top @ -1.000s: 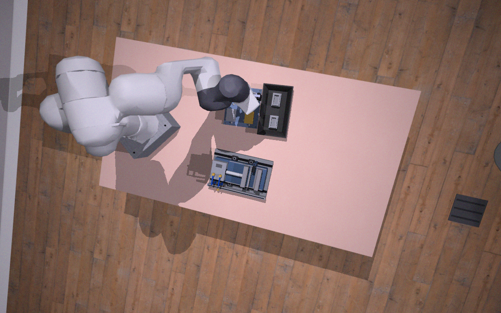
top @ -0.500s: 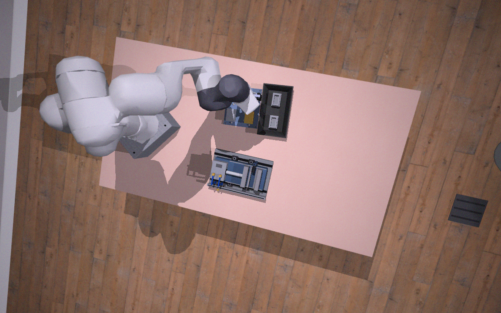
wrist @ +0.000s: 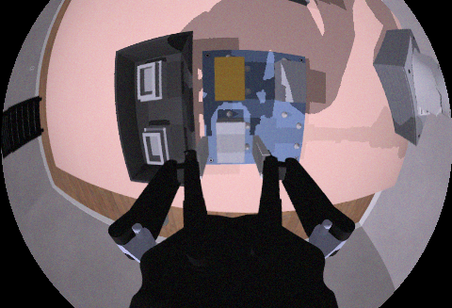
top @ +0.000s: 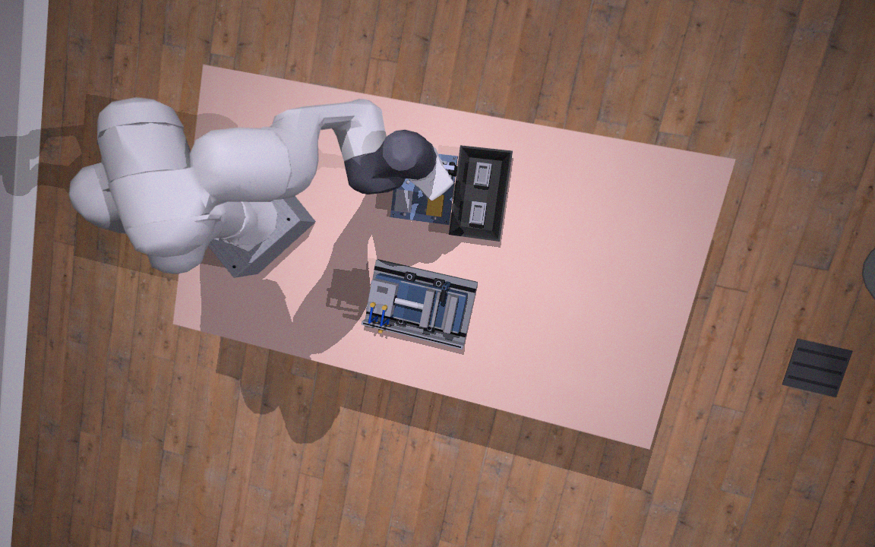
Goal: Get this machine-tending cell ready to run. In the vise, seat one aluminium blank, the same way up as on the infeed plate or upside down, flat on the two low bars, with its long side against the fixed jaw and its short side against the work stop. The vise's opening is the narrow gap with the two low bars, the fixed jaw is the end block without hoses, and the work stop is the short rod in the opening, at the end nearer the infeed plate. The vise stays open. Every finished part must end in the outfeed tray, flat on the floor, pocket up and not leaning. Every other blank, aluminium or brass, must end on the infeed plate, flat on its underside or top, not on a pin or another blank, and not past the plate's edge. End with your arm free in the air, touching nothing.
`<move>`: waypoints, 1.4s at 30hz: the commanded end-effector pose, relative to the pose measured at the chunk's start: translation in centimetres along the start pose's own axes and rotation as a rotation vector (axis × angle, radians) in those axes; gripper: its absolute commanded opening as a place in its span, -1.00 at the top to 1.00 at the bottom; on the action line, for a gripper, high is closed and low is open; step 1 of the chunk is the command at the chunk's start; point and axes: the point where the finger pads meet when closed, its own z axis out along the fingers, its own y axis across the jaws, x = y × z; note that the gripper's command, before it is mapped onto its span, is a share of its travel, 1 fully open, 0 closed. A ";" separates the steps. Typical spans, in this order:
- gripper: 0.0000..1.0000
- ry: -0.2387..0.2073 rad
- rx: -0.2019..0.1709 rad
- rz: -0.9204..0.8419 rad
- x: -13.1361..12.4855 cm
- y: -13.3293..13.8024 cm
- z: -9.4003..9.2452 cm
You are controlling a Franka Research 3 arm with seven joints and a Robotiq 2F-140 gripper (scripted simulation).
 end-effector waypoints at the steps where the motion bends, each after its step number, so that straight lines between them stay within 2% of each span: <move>1: 0.20 0.001 0.000 0.003 0.0 0.1 0.2; 42: 0.20 0.001 0.000 0.003 0.0 0.1 1.6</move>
